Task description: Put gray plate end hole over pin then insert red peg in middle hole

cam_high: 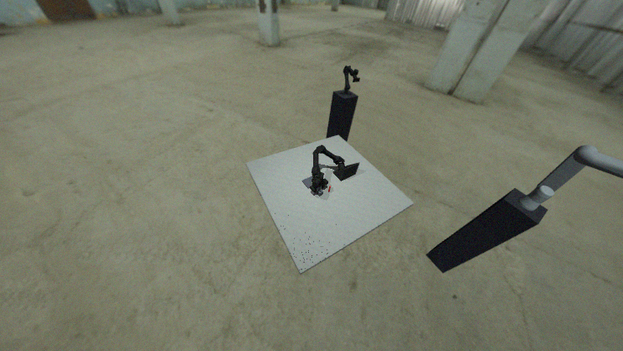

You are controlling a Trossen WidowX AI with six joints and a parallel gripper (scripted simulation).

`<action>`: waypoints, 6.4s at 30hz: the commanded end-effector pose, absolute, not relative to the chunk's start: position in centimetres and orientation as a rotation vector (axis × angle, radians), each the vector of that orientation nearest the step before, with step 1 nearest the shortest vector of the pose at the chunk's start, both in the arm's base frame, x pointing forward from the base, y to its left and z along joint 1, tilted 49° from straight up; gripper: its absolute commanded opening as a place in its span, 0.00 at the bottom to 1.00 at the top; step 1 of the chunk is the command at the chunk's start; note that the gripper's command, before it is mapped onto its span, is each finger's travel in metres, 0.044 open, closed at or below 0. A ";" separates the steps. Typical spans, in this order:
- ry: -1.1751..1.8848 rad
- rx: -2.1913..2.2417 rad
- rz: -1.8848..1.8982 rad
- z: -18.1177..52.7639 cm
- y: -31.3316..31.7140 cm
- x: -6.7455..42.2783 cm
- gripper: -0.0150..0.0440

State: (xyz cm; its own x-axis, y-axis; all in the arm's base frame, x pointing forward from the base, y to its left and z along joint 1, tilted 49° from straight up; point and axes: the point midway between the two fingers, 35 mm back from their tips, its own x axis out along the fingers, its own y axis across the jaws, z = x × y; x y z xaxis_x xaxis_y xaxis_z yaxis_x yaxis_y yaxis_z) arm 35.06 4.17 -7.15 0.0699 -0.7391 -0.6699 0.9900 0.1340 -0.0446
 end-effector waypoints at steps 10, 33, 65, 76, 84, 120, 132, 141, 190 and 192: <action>0.628 0.482 -1.382 -8.5 2.5 35.1 1.00; 0.628 0.483 -1.382 -8.4 2.5 35.1 0.33; 0.638 0.490 -1.378 -2.4 10.2 34.7 0.25; 0.634 0.486 -1.381 0.1 12.5 33.9 0.25; 0.649 0.476 -1.372 0.7 11.4 34.3 0.25; 0.733 0.377 -1.318 4.7 0.7 35.9 0.25; 0.747 0.333 -1.310 6.0 -3.0 35.4 0.25; 0.749 0.327 -1.310 6.1 -3.4 35.3 0.25; 0.750 0.335 -1.310 3.9 -6.1 35.7 0.25; 0.750 0.335 -1.310 3.9 -6.1 35.7 0.25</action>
